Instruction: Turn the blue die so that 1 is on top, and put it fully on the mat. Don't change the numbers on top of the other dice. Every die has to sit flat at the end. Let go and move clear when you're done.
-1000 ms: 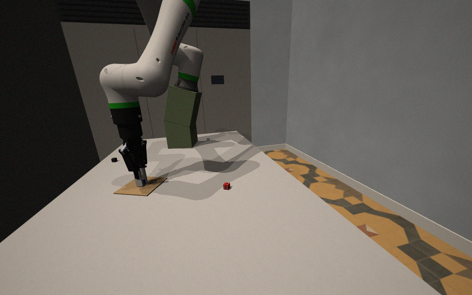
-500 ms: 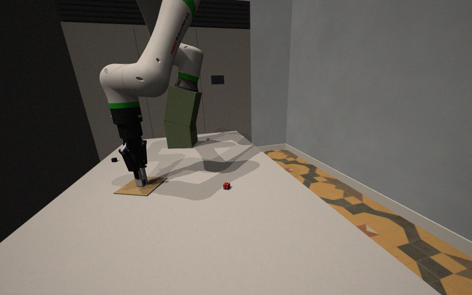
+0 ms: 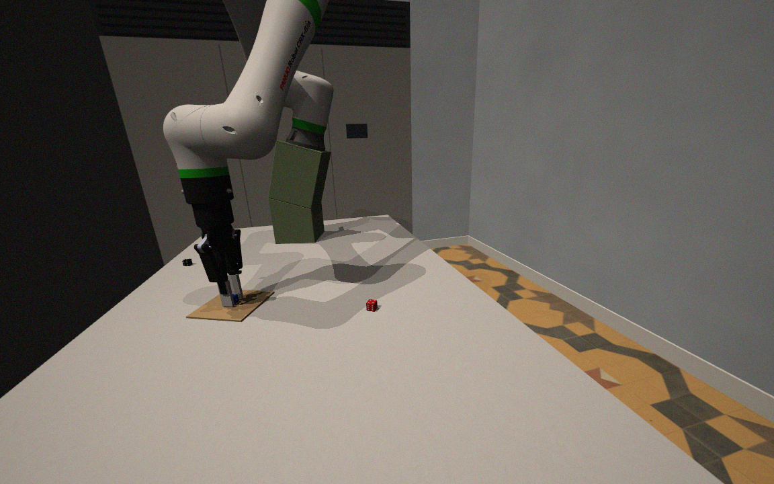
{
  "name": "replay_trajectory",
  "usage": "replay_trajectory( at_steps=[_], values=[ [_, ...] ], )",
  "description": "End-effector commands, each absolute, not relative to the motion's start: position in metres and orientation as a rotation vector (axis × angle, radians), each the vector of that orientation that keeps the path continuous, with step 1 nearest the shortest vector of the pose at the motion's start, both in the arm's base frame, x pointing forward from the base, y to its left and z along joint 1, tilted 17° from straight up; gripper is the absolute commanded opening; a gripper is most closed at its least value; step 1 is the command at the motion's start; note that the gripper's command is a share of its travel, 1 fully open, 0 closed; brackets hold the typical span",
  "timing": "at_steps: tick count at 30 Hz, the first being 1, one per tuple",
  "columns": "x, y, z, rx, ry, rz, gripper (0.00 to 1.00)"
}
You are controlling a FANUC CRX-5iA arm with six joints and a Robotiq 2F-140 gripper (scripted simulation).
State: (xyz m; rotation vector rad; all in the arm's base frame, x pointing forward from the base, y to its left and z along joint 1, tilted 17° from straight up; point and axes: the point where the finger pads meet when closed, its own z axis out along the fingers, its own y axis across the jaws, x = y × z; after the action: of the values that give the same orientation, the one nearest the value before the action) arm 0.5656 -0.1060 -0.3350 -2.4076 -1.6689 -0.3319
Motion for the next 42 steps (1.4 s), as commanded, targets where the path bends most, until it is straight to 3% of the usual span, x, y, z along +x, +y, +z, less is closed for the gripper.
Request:
replay_trajectory(
  at_steps=[1, 19, 42],
  values=[
    [0.566, -0.106, -0.335, -2.408, -1.669, -0.332, 0.27],
    [0.565, -0.108, -0.33, -2.408, -1.669, -0.332, 0.29],
    [0.559, -0.131, -0.25, -2.408, -1.669, -0.332, 0.29]
  ],
)
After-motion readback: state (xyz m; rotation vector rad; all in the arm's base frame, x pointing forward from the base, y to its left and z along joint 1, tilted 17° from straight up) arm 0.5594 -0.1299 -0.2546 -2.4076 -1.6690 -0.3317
